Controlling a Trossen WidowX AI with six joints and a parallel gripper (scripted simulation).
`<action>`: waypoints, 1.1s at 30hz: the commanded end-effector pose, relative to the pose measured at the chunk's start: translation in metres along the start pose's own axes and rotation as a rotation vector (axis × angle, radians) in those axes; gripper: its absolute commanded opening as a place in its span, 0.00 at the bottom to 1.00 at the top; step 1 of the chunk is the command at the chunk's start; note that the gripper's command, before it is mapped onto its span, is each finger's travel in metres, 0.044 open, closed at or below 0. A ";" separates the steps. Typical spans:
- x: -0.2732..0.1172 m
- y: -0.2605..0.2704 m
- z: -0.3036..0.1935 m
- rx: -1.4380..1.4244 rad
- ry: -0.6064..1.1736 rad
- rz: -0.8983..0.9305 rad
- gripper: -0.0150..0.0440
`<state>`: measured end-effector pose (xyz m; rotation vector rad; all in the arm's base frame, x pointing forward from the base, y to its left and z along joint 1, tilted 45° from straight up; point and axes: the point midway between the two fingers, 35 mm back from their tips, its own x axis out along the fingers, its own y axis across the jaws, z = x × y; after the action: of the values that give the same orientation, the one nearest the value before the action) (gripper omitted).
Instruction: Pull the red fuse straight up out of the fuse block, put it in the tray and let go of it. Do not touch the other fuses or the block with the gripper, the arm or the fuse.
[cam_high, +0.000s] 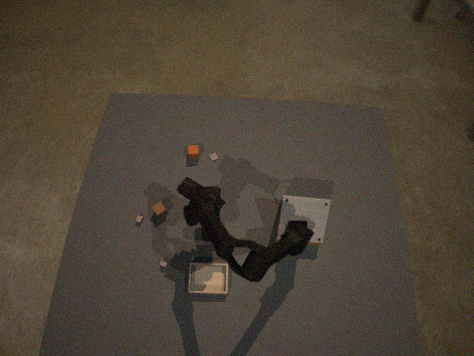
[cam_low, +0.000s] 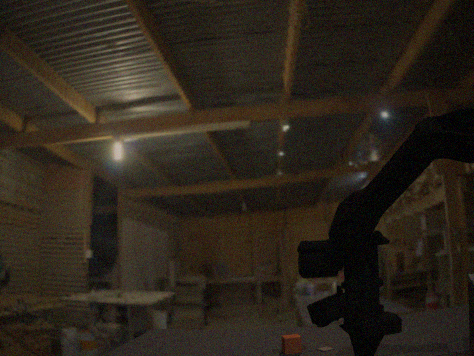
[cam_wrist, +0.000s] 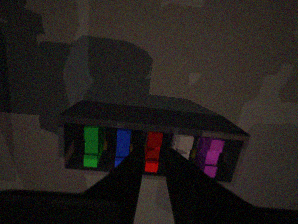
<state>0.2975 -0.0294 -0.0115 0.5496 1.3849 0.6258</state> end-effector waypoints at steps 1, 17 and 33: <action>0.004 0.000 -0.001 0.008 0.002 0.005 0.38; 0.006 0.000 -0.001 0.001 0.002 0.001 0.31; 0.003 0.000 0.000 0.002 0.002 0.001 0.25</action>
<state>0.2965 -0.0262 -0.0149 0.5580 1.3900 0.6248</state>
